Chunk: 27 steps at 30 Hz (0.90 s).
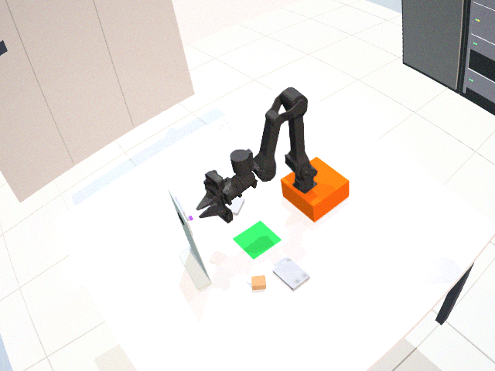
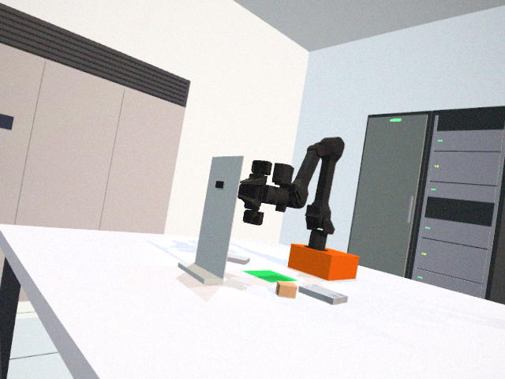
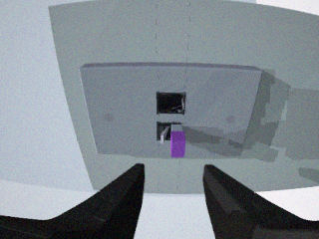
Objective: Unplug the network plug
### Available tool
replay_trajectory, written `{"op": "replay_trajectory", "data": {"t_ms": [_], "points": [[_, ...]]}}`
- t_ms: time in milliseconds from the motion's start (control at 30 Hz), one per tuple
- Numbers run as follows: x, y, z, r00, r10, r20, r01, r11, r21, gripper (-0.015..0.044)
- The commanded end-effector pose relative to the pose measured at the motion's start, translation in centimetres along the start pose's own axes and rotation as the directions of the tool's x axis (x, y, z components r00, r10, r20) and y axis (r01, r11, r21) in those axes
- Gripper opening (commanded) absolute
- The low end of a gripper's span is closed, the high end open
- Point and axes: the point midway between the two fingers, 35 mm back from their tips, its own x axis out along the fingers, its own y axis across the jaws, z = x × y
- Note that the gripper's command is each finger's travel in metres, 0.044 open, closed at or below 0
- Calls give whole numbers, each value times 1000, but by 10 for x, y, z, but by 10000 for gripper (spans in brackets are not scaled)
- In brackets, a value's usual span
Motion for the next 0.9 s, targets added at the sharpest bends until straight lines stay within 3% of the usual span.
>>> {"op": "replay_trajectory", "data": {"t_ms": [0,633,867], "points": [[6,0,1,1000,2,-7,-2,1000,4,156],[32,-1,7,1000,5,-6,-5,1000,3,156],[32,-1,7,1000,5,-6,-5,1000,3,90]]}}
